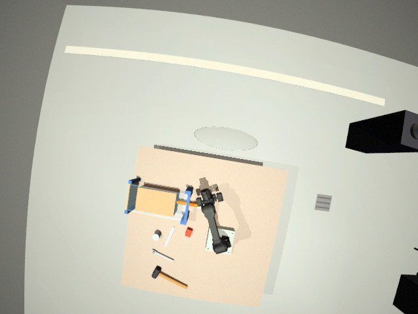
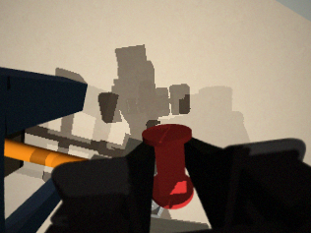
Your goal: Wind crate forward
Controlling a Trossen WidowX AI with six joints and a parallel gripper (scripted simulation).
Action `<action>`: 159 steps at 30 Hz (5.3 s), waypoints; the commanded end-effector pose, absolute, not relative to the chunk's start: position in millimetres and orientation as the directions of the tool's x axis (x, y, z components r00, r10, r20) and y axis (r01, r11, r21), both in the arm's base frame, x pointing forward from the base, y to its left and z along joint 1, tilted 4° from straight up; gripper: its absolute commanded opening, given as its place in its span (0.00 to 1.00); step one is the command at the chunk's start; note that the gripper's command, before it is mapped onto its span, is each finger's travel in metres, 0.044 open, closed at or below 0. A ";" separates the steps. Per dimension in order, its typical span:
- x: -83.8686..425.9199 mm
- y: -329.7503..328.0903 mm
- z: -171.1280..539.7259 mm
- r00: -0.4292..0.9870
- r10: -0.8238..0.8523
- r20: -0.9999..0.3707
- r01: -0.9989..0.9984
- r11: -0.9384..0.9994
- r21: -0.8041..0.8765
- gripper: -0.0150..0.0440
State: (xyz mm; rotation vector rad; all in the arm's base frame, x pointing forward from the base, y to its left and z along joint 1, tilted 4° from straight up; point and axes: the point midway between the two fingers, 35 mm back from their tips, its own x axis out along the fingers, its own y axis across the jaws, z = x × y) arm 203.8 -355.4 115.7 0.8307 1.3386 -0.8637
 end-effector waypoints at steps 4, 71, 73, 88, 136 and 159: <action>228.5 -338.0 106.3 0.069 0.012 -0.998 0.866 0.495 0.066 0.25; 261.3 -316.6 109.0 0.072 0.014 -0.997 0.866 0.495 0.070 0.25; 262.3 -315.6 109.1 0.072 0.014 -0.997 0.866 0.495 0.070 0.25; 271.6 -304.9 109.9 0.073 0.015 -0.997 0.866 0.495 0.071 0.25; 291.3 -254.8 111.8 0.075 0.020 -0.997 0.866 0.495 0.075 0.25; 290.6 -228.7 112.0 0.075 0.022 -0.997 0.866 0.494 0.076 0.25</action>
